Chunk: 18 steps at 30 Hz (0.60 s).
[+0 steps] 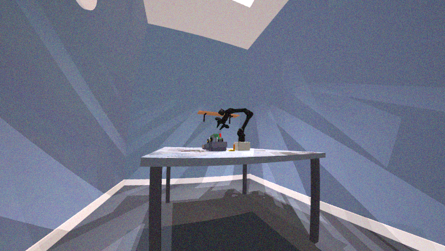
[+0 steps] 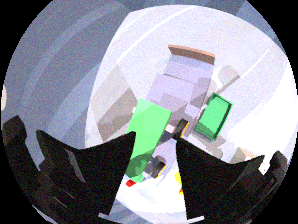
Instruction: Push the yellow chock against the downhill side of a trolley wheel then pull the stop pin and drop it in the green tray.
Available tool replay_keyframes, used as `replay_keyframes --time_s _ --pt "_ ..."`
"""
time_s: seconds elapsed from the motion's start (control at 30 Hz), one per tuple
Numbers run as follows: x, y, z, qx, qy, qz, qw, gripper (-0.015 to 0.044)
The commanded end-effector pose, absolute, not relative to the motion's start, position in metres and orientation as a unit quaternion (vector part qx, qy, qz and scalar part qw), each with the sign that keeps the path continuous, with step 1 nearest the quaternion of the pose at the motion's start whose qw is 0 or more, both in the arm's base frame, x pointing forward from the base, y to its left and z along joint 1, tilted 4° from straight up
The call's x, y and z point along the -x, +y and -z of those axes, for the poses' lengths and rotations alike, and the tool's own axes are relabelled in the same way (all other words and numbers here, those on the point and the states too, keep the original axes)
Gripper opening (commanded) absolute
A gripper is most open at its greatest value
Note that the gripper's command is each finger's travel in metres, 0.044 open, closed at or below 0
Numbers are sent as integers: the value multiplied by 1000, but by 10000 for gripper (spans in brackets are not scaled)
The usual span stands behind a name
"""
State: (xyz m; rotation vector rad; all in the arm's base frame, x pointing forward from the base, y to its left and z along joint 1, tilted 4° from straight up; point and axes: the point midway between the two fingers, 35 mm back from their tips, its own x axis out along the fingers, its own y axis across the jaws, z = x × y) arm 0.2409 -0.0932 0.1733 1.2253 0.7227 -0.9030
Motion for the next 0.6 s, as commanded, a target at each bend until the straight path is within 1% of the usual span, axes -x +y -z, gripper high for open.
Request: replay_keyframes --time_s 0.0,0.27,0.57 --pt "-246 -73 -161 -565 336 408 633 190" --pt "-252 -23 -136 -603 370 435 558 190" --pt "-244 32 -109 -617 393 486 479 190"
